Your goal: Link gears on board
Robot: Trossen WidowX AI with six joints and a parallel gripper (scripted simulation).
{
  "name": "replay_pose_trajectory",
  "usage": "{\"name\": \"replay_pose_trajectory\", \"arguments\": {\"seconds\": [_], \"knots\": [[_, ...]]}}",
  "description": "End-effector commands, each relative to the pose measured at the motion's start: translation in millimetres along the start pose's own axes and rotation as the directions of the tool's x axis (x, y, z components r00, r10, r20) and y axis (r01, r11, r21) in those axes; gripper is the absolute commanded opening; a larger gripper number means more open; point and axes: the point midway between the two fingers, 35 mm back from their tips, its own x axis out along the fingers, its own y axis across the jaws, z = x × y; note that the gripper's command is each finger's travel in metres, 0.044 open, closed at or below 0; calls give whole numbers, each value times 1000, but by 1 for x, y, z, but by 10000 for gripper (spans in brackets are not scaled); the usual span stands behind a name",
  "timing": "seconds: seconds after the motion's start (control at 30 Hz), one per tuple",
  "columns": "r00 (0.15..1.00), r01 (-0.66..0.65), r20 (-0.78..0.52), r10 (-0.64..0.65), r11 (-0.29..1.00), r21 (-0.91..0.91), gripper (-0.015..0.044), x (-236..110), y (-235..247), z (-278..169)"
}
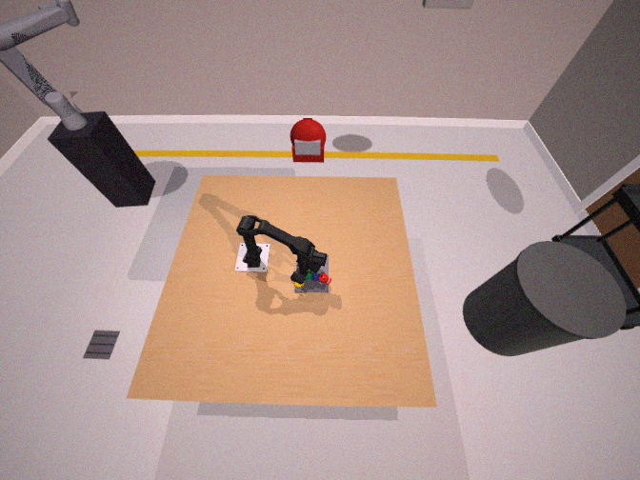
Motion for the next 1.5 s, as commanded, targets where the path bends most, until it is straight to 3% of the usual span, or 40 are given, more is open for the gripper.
{"name": "replay_pose_trajectory", "arguments": {"seconds": [0.0,0.23,0.87,1.47], "knots": [[1000,-1,-10,2,999,52,0,5,0,-1],[1000,-1,-9,2,999,50,0,3,0,0],[1000,-4,-10,2,974,-226,0,6,-1,-1],[1000,-2,-10,2,1000,20,0,9,0,-1]]}}
